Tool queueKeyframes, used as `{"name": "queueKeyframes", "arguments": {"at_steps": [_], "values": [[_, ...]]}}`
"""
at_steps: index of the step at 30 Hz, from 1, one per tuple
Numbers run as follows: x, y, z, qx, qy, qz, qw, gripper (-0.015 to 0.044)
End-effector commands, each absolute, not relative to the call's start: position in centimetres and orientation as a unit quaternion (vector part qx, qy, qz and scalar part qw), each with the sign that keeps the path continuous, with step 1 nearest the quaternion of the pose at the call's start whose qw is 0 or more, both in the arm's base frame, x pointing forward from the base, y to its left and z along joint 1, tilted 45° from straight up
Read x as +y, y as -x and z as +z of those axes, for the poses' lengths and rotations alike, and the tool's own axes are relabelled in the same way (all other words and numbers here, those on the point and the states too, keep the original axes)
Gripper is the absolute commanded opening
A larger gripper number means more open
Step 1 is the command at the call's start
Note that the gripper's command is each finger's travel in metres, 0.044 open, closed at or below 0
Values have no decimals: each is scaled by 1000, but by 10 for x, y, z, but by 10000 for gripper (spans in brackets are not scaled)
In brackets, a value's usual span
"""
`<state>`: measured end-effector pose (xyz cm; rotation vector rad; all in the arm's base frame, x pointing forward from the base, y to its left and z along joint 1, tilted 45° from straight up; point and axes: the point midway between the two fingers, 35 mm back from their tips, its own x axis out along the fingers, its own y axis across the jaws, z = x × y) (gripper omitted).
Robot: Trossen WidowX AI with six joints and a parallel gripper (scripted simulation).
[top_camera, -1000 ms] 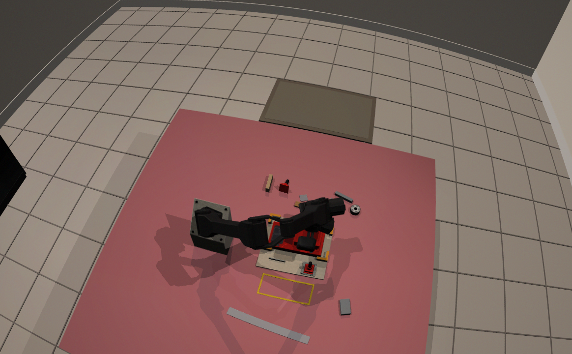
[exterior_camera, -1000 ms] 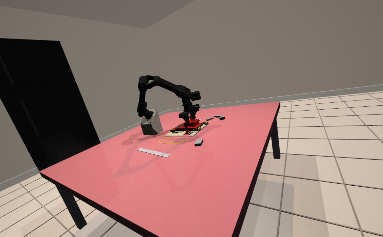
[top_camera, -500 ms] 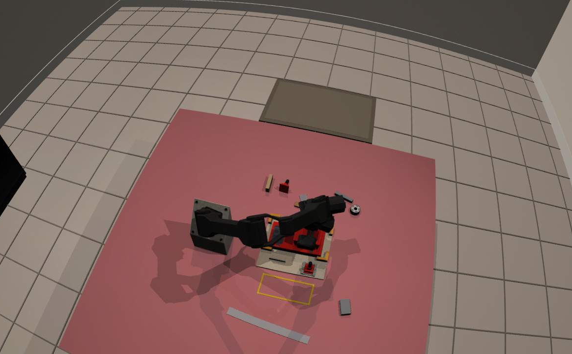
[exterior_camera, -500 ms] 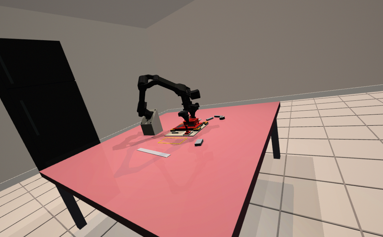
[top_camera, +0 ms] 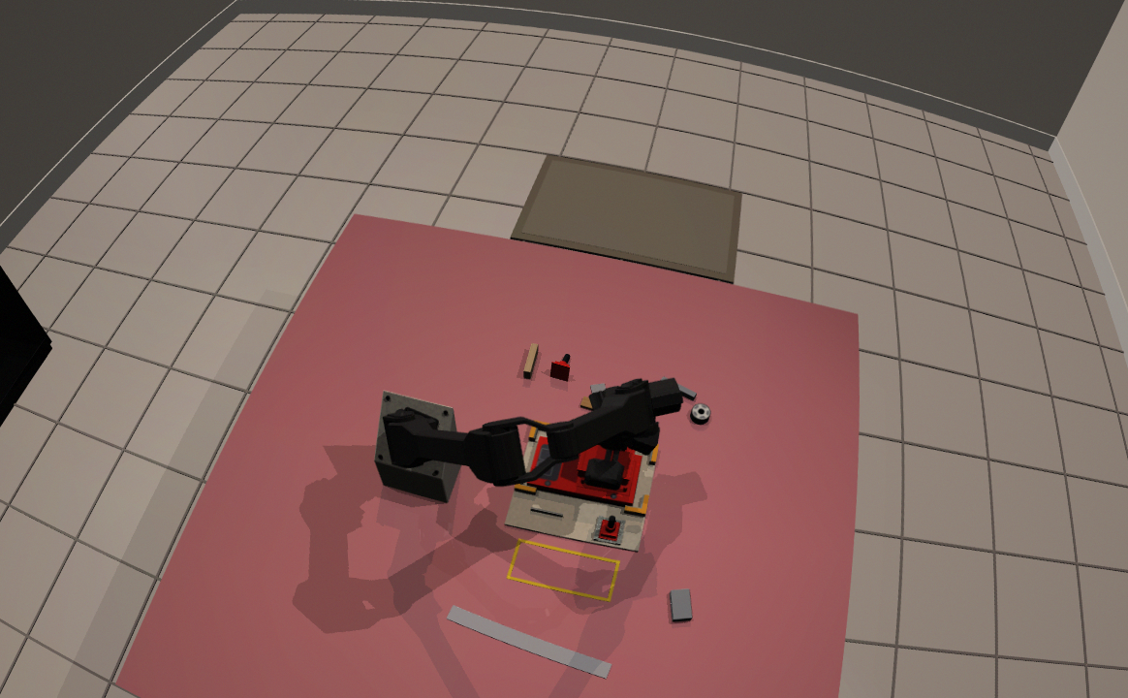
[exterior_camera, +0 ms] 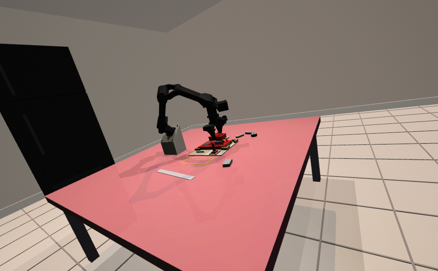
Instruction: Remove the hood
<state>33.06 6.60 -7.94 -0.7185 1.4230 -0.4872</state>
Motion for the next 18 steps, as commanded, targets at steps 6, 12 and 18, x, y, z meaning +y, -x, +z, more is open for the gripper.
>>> {"name": "queueKeyframes", "arguments": {"at_steps": [6, 12, 18], "values": [[96, -330, -50, 628, 313, -214, 680, 0], [83, -332, -45, 629, 318, -211, 678, 0], [59, -338, -18, 630, 315, -208, 679, 0]]}}
